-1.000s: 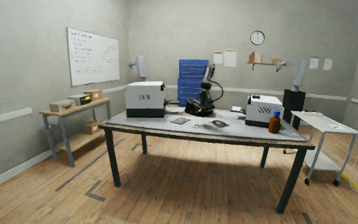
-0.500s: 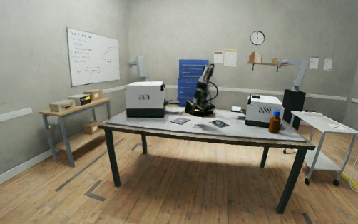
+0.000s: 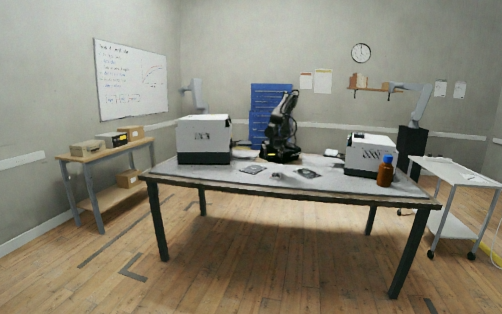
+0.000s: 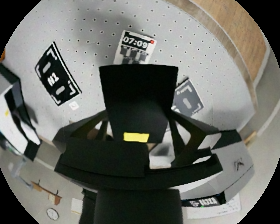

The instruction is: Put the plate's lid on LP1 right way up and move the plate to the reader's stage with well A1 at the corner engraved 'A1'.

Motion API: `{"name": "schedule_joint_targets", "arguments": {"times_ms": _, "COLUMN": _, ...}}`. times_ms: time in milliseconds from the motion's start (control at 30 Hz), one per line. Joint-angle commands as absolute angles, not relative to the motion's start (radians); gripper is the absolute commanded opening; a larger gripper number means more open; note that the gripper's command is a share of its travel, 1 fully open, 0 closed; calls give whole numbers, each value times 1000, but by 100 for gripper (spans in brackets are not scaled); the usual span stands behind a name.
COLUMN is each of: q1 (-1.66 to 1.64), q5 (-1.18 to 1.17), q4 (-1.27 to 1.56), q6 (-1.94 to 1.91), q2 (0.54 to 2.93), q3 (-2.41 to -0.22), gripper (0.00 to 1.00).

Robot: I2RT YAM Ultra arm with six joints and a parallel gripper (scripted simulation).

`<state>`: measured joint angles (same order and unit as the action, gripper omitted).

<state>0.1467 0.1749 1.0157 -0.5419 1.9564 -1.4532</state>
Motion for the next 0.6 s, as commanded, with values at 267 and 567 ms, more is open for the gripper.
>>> {"name": "schedule_joint_targets", "arguments": {"times_ms": 267, "q1": 228, "q5": 200, "q4": 1004, "q6": -487, "q2": 1956, "q3": -1473, "gripper": 85}}
{"name": "schedule_joint_targets", "arguments": {"times_ms": 567, "q1": 296, "q5": 212, "q4": 989, "q6": -450, "q2": 1974, "q3": -1468, "gripper": 85}}
